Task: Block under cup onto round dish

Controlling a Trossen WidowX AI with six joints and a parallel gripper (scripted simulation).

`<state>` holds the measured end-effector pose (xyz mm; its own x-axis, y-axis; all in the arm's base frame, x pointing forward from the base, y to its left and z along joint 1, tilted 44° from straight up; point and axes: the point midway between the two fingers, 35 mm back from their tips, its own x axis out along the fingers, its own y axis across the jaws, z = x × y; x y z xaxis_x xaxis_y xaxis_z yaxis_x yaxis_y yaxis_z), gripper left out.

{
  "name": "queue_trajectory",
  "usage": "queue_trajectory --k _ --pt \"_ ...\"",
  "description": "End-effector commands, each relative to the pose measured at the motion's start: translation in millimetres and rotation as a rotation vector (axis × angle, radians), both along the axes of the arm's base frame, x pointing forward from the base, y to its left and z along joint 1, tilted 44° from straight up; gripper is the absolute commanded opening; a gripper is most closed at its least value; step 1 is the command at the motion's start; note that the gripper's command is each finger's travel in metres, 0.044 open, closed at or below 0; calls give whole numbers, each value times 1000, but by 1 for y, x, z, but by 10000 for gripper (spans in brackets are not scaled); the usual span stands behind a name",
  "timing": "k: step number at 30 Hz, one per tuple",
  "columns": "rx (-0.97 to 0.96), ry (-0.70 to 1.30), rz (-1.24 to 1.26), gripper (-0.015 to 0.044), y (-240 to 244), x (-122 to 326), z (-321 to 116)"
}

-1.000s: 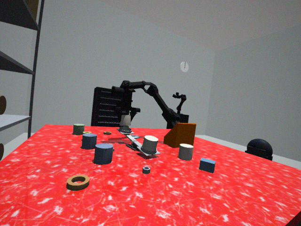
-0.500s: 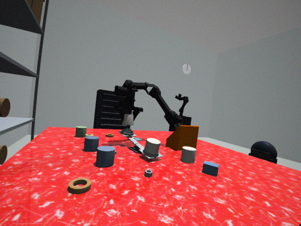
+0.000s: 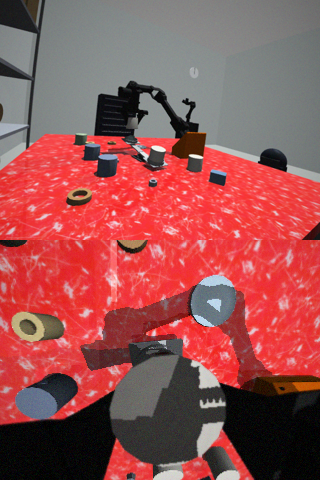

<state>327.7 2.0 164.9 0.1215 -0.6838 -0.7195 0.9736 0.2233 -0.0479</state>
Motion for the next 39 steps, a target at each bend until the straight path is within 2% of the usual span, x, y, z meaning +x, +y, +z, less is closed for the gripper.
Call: queue_trajectory --k 1,39 --pt "2 -5 2 0 5 -1 4" --pt "-2 0 0 0 4 -2 5"
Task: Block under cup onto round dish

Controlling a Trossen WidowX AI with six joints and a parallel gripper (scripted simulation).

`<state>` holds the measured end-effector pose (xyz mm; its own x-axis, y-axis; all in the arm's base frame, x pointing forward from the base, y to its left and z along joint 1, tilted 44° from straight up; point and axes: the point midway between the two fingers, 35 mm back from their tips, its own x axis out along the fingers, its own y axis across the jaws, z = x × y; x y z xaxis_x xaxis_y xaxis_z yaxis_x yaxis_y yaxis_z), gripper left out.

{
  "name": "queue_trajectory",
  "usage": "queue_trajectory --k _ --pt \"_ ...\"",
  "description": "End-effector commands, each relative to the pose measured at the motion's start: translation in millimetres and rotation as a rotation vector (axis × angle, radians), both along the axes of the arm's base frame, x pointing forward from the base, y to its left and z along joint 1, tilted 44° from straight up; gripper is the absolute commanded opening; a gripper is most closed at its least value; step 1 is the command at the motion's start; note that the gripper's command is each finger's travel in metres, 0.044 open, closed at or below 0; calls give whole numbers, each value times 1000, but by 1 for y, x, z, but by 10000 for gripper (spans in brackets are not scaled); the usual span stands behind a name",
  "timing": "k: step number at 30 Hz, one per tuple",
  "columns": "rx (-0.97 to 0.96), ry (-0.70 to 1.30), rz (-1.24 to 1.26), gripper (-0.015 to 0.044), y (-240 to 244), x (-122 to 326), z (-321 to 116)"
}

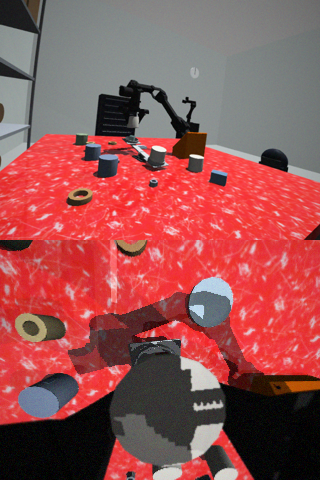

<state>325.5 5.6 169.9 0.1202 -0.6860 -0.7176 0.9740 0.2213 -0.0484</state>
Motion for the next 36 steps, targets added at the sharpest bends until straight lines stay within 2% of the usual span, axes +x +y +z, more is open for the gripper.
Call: queue_trajectory --k 1,21,36 --pt "1 0 2 0 0 0 0" --pt "2 0 2 0 -1 0 0" --pt "73 22 -21 0 -72 -31 16"
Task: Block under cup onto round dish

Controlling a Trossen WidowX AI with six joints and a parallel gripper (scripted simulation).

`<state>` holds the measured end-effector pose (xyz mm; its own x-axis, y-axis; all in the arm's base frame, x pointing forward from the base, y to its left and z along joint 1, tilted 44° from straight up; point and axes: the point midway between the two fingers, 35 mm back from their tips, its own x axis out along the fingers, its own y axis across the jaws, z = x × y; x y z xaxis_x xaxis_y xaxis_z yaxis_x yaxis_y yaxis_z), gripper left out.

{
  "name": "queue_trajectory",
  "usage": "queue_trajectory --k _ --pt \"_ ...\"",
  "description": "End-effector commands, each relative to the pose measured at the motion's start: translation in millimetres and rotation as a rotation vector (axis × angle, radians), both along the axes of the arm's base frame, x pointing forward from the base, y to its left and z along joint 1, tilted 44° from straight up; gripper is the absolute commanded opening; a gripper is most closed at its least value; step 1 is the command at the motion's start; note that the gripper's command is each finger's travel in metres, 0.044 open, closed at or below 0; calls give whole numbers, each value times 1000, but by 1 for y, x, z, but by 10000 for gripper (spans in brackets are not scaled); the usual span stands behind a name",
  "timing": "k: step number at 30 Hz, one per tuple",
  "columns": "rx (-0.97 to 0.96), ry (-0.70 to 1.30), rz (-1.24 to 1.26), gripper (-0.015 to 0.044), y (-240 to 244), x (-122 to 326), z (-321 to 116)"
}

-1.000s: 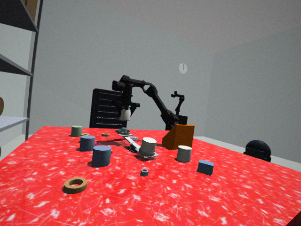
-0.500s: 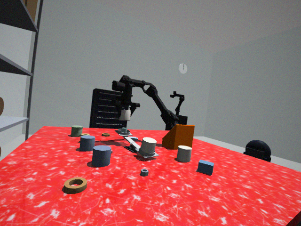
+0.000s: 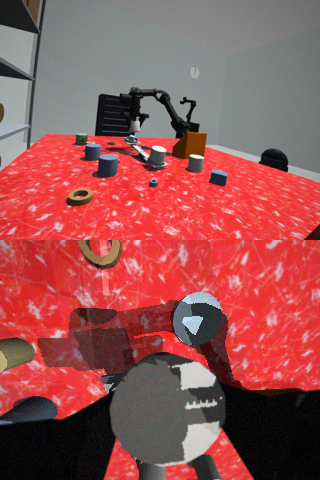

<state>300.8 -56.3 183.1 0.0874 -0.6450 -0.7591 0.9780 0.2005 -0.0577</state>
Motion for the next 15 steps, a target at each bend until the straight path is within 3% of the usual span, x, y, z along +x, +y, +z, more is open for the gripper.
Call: queue_trajectory --k 1,15 --pt "18 0 2 0 -15 -10 4" --pt "47 -10 2 0 -69 -54 13"
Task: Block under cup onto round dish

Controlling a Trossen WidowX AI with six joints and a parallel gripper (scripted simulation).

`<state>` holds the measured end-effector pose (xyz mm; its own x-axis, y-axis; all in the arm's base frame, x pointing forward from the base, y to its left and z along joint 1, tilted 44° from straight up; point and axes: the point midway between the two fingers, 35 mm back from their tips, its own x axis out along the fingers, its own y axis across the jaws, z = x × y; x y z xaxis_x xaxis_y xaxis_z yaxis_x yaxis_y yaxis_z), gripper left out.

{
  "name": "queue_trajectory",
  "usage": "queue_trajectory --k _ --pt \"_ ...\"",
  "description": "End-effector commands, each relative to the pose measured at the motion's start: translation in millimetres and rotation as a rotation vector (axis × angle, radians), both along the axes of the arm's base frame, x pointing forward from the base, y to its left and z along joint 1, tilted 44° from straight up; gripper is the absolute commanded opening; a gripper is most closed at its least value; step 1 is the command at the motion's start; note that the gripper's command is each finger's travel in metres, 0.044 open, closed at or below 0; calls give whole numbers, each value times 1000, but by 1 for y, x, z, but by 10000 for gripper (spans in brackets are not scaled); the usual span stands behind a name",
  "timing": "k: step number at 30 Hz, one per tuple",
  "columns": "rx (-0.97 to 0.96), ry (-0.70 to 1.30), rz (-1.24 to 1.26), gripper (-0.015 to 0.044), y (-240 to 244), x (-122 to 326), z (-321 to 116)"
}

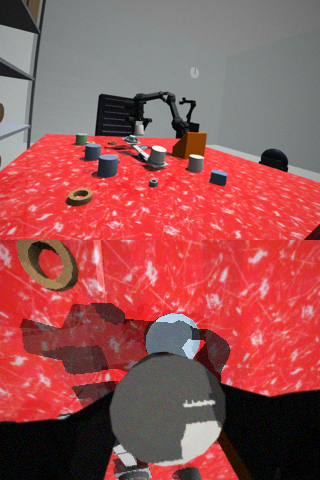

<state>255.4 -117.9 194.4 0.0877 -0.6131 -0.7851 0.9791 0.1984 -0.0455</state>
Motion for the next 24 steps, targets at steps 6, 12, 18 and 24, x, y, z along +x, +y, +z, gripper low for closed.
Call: queue_trajectory --k 6,12,18,24 --pt "2 -15 10 0 -26 -30 5" --pt "-11 -22 15 0 -42 -52 7" --pt "-34 -27 21 0 -55 -75 8" --pt "-66 -28 27 0 -65 -98 8"
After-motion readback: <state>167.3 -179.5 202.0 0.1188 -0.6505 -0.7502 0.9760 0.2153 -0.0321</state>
